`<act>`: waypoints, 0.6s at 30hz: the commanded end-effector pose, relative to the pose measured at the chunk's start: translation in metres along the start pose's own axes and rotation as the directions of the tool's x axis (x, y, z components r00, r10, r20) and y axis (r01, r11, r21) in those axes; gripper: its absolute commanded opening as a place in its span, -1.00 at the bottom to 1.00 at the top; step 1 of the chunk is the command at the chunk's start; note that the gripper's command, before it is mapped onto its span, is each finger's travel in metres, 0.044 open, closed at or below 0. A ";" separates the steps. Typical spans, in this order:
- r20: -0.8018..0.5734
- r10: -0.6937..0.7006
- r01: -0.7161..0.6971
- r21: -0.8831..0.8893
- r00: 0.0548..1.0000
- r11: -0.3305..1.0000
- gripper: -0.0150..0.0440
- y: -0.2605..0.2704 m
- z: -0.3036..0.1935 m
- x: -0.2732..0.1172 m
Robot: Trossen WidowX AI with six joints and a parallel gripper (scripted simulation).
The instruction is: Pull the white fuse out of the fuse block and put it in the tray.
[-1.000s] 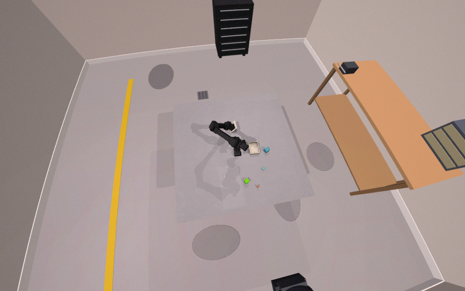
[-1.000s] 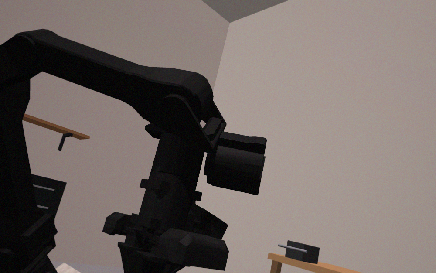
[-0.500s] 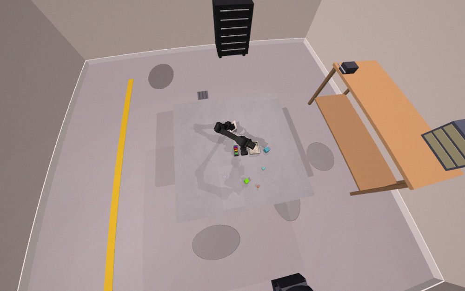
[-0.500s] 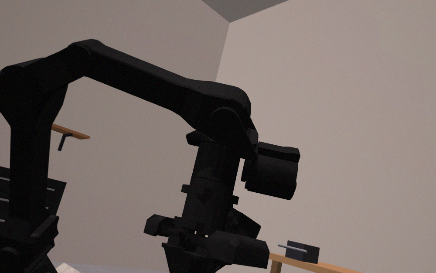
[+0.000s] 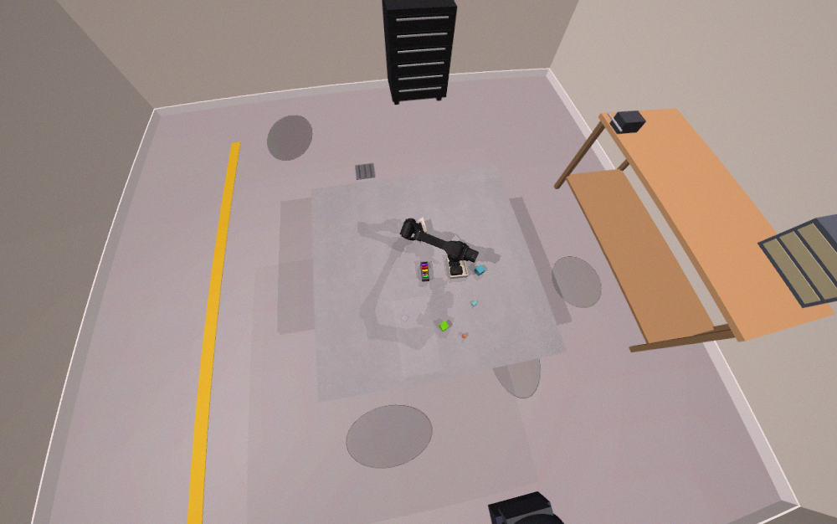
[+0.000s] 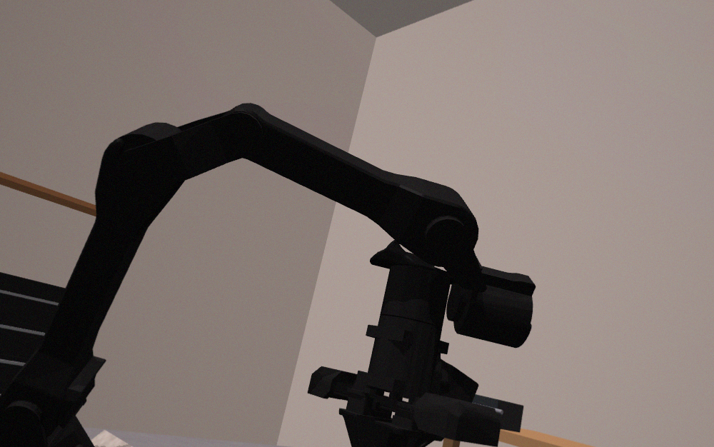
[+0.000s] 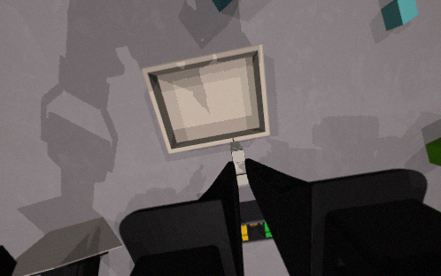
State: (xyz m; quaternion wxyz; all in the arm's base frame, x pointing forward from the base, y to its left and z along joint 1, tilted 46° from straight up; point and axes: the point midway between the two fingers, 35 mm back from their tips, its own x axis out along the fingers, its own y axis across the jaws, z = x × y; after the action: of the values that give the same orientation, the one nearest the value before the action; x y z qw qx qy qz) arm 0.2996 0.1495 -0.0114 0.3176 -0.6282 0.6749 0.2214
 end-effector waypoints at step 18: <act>0.003 -0.002 0.002 0.009 1.000 1.000 -0.49 0.017 0.047 0.016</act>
State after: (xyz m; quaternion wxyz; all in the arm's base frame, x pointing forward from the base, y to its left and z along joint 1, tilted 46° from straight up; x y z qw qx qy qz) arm 0.2902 0.1765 -0.0523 0.3224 -0.6268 0.6747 0.2190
